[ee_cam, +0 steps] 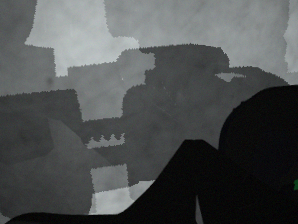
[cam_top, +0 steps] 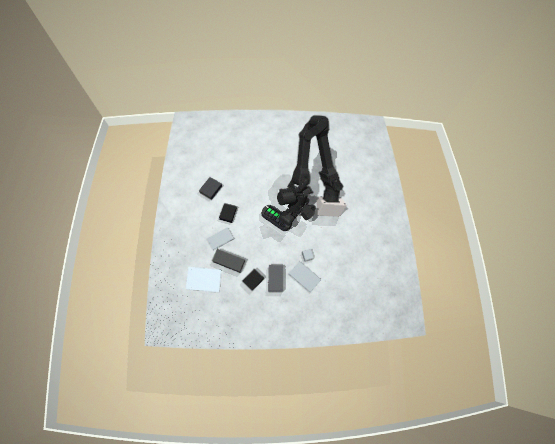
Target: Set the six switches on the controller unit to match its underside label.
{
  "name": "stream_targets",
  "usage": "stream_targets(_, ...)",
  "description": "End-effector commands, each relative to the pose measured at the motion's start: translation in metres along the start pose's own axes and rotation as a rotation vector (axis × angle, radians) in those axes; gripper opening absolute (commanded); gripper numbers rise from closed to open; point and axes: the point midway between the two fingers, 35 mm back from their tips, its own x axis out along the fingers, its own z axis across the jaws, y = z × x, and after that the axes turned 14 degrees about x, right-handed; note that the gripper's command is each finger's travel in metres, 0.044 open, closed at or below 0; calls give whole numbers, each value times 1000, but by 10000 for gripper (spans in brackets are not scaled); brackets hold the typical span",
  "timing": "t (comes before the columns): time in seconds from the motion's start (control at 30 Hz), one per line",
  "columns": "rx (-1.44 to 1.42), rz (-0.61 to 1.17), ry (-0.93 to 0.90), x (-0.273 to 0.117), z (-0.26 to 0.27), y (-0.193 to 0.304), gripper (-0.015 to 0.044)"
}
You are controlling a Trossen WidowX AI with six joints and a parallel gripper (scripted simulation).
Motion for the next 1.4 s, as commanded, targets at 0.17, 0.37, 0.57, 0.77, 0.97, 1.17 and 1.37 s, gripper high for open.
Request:
stream_targets(0.17,2,0,-4,2,-4,-1,0)
stream_targets(0.37,2,0,-4,4,-11,-2,0)
stream_targets(0.57,-9,17,-22,-4,-3,0,0)
stream_targets(0.77,2,-2,-3,-53,-6,-2,0)
stream_targets(0.97,1,4,-17,-54,-9,-3,53)
stream_targets(1.17,-6,84,-131,-62,-36,-10,210)
stream_targets(1.37,-12,206,-221,-67,-63,-25,368)
